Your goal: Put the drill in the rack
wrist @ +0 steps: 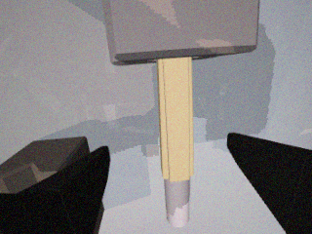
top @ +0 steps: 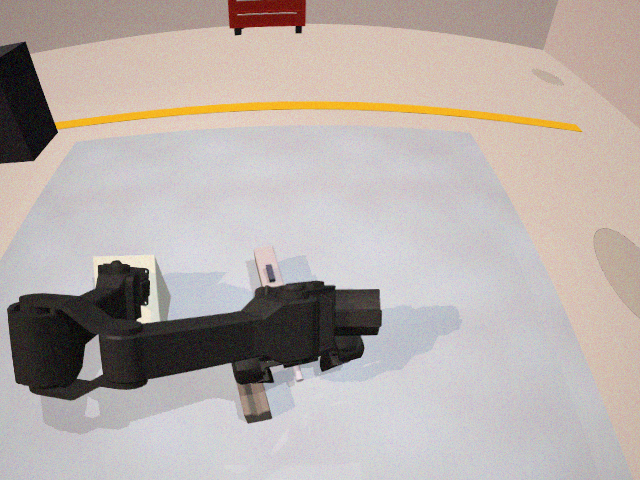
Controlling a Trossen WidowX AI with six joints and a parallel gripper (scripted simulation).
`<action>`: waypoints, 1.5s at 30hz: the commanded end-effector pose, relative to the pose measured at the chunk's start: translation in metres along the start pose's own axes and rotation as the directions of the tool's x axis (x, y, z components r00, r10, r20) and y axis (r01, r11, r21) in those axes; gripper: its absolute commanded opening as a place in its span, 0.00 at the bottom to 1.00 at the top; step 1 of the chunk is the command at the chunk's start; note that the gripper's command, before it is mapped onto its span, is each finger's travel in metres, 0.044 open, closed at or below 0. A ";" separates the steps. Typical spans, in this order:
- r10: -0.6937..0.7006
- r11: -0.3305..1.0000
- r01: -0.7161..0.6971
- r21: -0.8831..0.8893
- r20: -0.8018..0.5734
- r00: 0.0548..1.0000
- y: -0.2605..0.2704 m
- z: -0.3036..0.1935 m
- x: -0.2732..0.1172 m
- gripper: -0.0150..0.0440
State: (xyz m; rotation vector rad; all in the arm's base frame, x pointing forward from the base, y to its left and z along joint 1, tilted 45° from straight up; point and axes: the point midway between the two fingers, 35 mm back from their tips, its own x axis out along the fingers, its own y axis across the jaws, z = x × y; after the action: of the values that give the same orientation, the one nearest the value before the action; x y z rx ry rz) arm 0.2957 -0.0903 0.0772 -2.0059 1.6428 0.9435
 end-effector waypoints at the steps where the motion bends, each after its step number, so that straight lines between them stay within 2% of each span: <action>1: -0.001 1.000 0.001 0.001 0.000 1.000 0.000 0.000 0.000 0.78; 11: -0.001 1.000 0.001 0.001 0.000 1.000 0.000 0.000 0.000 0.33; 18: -0.001 1.000 0.001 0.001 0.000 1.000 0.000 0.000 0.000 0.25; 45: 0.003 1.000 -0.003 -0.002 0.003 1.000 0.002 0.000 -0.004 0.25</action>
State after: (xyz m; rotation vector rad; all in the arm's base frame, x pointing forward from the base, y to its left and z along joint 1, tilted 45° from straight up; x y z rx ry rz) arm 0.2934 -0.0893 0.0800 -1.9996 1.6495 0.9473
